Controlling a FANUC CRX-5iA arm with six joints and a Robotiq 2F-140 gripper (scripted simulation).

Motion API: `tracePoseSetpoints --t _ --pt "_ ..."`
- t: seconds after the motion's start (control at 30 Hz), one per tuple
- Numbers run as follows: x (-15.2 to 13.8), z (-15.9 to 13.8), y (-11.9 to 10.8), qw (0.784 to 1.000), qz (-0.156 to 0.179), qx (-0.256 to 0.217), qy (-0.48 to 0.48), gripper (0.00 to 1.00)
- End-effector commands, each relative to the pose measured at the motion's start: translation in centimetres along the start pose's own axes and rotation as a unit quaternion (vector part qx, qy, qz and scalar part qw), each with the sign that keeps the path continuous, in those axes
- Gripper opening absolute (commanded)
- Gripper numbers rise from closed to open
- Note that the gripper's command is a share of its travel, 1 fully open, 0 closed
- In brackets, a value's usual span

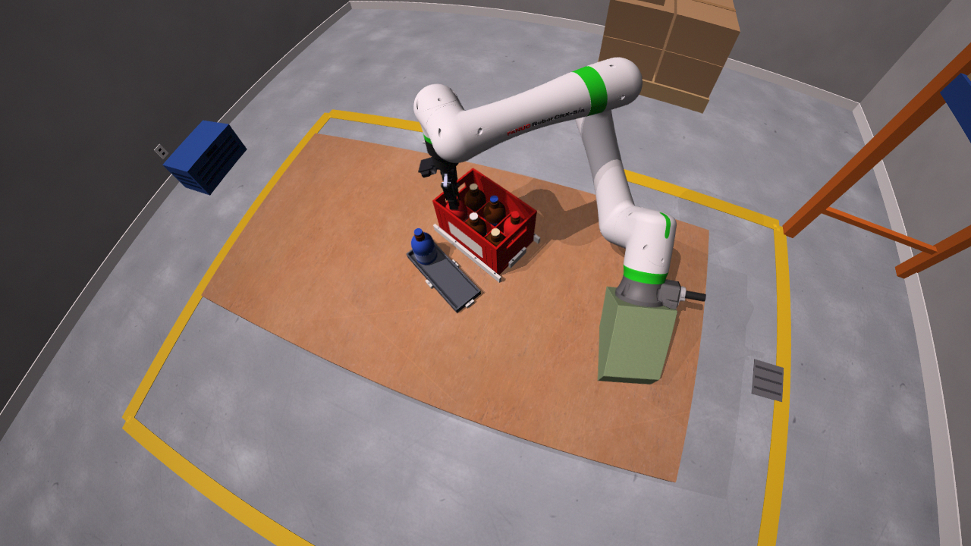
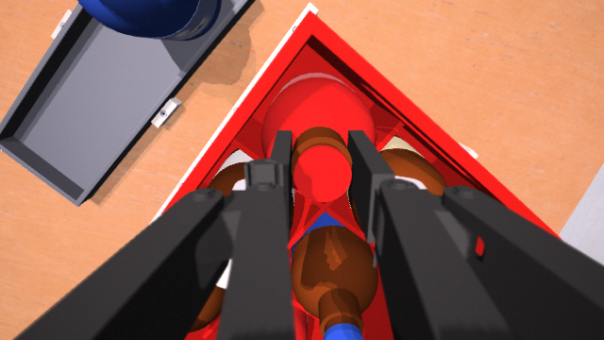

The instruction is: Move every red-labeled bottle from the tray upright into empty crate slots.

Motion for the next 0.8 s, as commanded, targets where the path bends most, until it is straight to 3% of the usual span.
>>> tracePoseSetpoints --t 0.0,0.77 --pt "0.03 0.05 -0.1 1.0 0.0 0.001 0.0 0.1" --pt "0.03 0.06 0.56 1.0 0.0 0.001 0.0 0.1"
Point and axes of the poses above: the point where the finger pads meet when closed, its own y axis out along the fingers, its own x axis across the jaws, z = x × y, the point moved 2 cm from there along -y, back along the fingers, and after that the axes turned 15 degrees about -y, right-handed, at the moved point
